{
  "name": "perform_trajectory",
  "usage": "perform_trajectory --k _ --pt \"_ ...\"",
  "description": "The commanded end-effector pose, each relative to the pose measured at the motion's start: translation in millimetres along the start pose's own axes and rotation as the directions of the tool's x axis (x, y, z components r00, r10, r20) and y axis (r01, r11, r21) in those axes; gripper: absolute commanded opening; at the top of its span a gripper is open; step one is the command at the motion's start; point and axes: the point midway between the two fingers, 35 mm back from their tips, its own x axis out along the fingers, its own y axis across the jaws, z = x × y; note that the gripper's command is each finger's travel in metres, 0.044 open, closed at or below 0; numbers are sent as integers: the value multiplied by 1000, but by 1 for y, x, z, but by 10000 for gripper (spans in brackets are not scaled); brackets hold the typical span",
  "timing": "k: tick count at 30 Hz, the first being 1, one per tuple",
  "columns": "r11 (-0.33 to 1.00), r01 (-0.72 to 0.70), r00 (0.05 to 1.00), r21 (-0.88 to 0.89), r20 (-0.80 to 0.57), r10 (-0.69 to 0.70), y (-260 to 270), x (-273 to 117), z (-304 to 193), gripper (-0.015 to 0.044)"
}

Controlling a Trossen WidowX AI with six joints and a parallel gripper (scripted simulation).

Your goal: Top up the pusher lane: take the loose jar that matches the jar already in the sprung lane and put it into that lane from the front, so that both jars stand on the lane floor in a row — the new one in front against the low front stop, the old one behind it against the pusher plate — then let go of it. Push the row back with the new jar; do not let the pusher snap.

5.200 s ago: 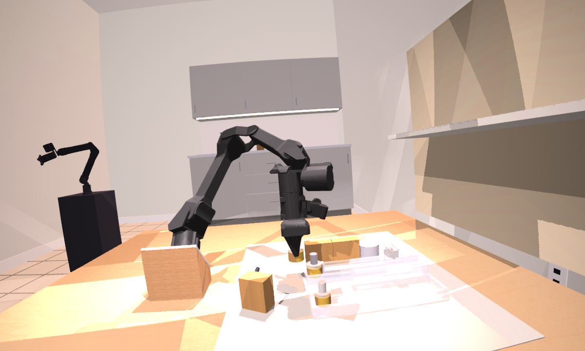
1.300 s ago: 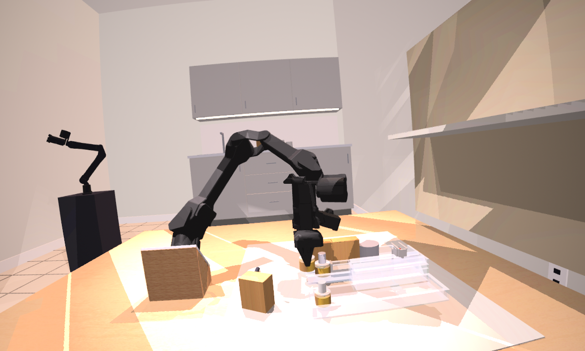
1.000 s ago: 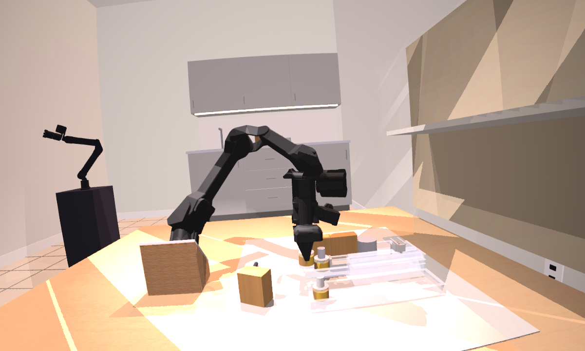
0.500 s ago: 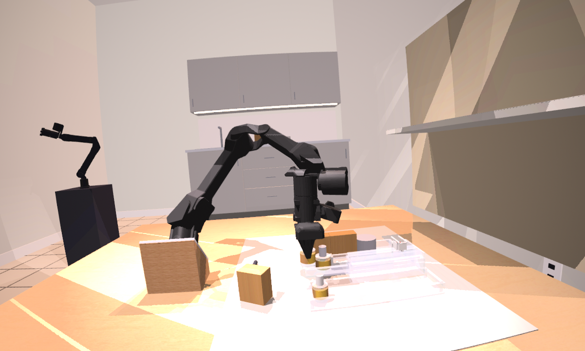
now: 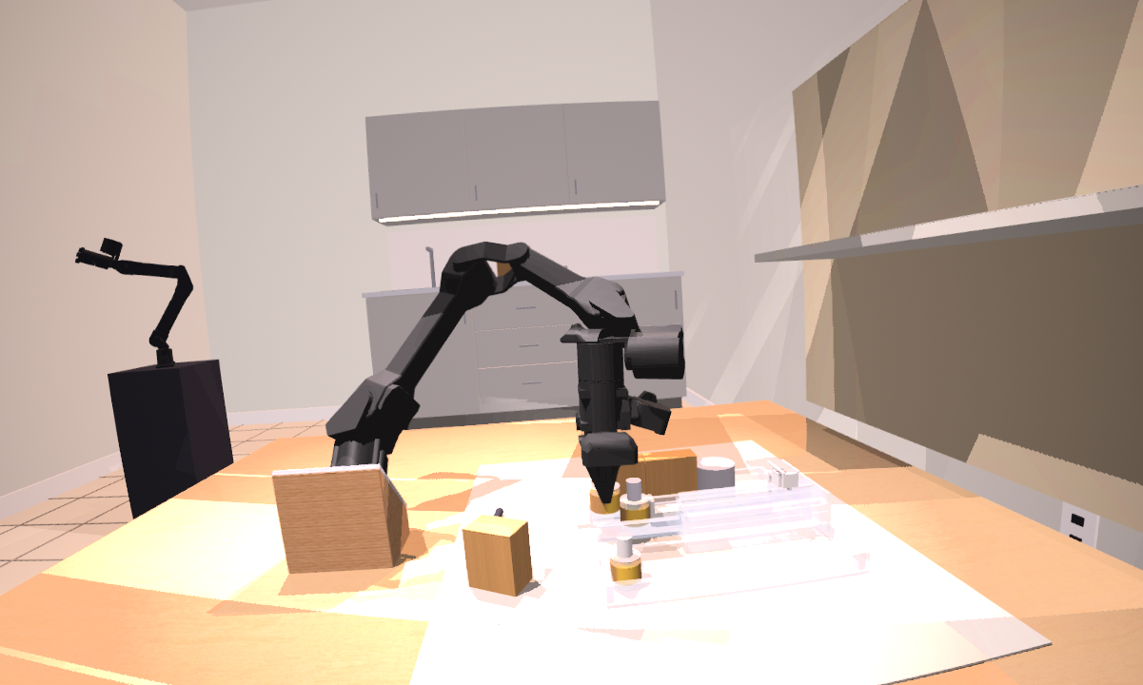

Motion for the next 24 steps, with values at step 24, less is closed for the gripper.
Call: perform_trajectory --k 24 --pt "1000 -6 1000 -14 24 6 3 -4 13 0"
